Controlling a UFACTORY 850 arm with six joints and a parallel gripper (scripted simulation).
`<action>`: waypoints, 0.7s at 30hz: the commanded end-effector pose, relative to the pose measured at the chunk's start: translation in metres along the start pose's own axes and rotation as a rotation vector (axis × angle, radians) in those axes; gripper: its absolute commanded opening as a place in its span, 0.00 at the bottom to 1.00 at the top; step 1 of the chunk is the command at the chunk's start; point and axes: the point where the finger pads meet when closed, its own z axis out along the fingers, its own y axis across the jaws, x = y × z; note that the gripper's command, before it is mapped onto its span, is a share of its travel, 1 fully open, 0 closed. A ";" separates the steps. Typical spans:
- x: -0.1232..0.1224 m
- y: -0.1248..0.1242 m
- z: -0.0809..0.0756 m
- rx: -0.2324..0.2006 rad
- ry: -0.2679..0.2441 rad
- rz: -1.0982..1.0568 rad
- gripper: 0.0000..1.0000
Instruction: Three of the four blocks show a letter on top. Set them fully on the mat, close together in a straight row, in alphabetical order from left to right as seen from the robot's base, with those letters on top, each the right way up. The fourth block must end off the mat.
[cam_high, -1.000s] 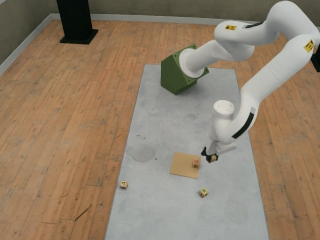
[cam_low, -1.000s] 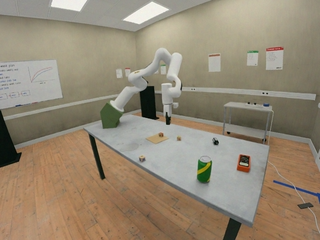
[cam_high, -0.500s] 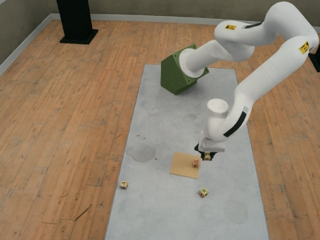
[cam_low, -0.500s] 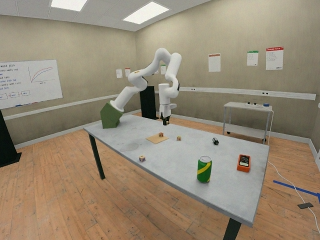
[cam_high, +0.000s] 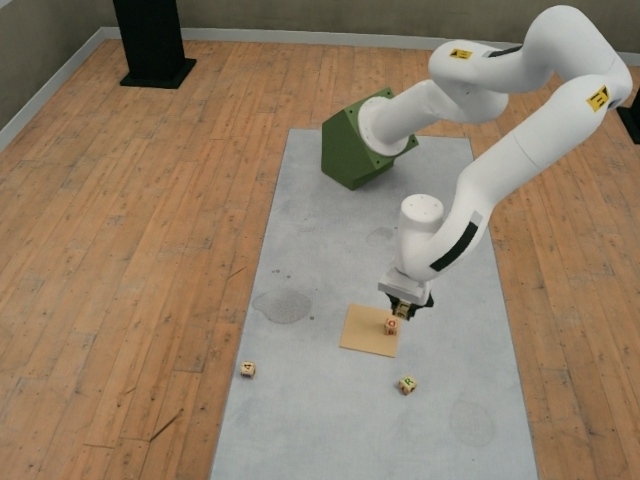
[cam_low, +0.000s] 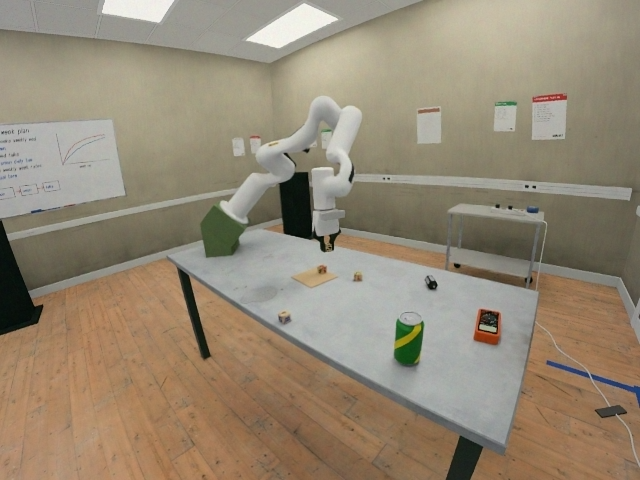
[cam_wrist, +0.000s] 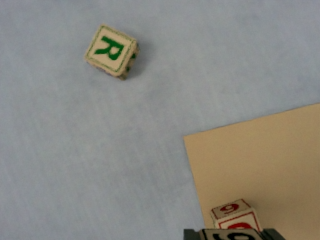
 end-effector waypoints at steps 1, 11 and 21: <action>0.002 0.007 -0.001 -0.005 -0.008 0.138 0.28; 0.003 0.024 -0.002 -0.006 -0.007 0.422 0.28; 0.005 0.040 -0.002 -0.006 -0.006 0.702 0.28</action>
